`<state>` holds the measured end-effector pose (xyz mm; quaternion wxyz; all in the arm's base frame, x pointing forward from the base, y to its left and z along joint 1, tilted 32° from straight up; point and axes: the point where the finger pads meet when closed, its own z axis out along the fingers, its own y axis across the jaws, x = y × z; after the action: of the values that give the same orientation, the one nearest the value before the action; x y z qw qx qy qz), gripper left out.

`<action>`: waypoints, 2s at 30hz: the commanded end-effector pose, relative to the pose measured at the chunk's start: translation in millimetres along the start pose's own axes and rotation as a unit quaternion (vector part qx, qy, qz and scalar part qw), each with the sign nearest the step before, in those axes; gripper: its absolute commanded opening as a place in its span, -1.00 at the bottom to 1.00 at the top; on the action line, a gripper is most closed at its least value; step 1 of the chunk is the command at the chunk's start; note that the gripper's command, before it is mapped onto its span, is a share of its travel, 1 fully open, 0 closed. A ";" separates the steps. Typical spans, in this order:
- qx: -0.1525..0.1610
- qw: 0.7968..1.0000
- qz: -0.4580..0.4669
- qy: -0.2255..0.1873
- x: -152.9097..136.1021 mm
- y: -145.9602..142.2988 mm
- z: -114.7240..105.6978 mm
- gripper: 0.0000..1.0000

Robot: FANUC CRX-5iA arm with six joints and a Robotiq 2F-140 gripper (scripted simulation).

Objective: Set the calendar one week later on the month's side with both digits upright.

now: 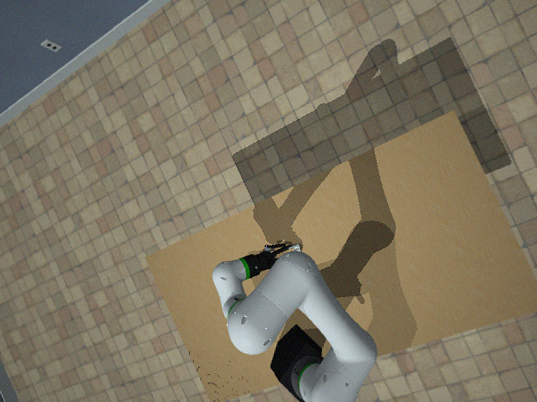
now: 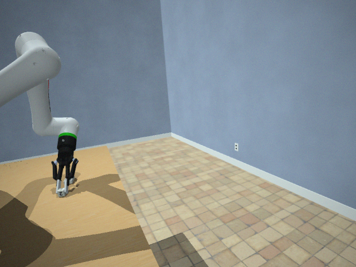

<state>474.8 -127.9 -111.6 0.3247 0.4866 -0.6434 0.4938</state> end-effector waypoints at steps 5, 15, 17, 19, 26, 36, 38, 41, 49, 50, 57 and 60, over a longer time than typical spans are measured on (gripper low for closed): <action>0.000 1.000 0.000 0.000 -0.1 0.0 -0.1 -0.68; 0.000 1.000 0.000 0.000 2.7 0.0 -2.9 -0.68; 0.000 1.000 0.000 0.000 2.7 0.0 -2.9 -0.68; 0.000 1.000 0.000 0.000 5.9 0.0 -6.0 -0.68; 0.000 1.000 0.000 0.000 24.5 0.0 -24.7 -0.68; 0.000 1.000 0.000 0.000 45.1 0.0 -45.2 -0.68; 0.000 1.000 0.000 0.000 47.6 0.0 -47.8 -0.68; 0.000 1.000 0.000 0.000 49.3 0.0 -49.4 -0.68; 0.000 1.000 0.000 0.000 49.4 0.0 -49.6 -0.68; 0.000 1.000 0.000 0.000 49.4 0.0 -49.6 -0.68; -0.002 0.999 0.000 -0.044 50.8 -1.3 -47.9 -0.68; -0.001 0.996 0.000 -0.093 52.1 -1.2 -47.8 -0.68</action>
<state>456.7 -97.5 -51.1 0.2977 0.5061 -0.6579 0.4715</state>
